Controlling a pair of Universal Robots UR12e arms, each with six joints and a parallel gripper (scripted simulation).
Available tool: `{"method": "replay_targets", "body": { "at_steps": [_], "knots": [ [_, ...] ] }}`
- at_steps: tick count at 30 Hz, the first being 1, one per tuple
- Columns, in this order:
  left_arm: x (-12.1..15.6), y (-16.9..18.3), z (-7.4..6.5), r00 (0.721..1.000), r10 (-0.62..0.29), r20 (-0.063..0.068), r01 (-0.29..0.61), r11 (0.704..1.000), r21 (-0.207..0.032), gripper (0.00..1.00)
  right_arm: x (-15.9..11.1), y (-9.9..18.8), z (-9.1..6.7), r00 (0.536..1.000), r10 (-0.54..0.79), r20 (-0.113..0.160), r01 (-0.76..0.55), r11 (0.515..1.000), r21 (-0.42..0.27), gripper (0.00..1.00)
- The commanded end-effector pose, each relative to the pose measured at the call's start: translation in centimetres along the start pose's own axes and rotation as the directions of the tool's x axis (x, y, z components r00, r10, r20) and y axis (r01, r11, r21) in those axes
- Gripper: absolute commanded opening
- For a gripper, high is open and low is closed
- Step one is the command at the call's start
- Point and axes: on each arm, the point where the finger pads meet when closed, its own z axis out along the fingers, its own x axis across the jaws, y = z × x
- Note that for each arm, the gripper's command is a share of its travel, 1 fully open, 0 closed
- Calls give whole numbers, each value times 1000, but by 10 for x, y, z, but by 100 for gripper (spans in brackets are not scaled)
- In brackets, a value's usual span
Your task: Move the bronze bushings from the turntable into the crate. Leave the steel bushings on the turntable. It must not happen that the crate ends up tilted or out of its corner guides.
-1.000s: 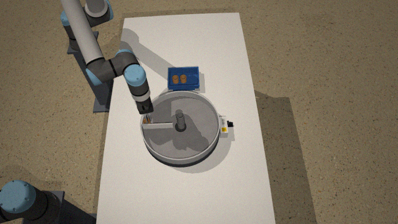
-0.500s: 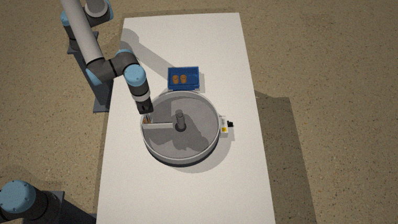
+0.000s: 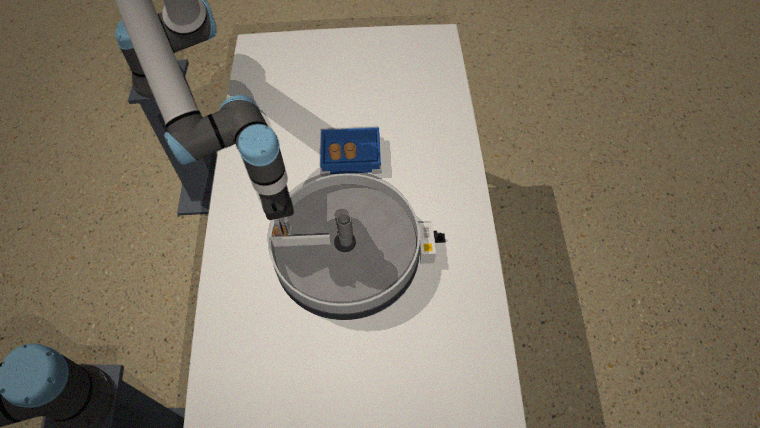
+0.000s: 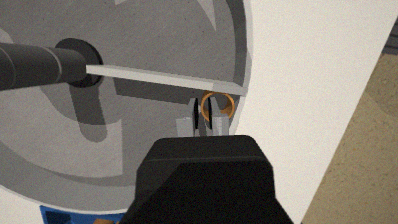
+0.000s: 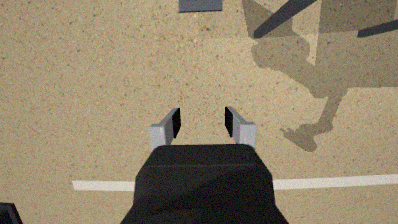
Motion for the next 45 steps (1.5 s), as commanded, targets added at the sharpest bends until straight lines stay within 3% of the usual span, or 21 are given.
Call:
{"method": "replay_targets", "body": {
  "at_steps": [1, 8, 45],
  "knots": [
    [0, 2, 13, 1000, -1, -1, 1, 1000, -6, 36, 1, 0, 0, 1000, -1, 0, 1, 1000, 1, 100],
    [0, 2, 19, 1000, -1, -1, 1, 1000, -5, 36, 1, 0, 0, 1000, -1, 0, 1, 1000, 1, 100],
    [0, 1, 17, 1000, -1, 0, 1, 1000, -2, 36, 1, 0, 0, 1000, -1, 0, 1, 1000, 1, 100]
  ]
}}
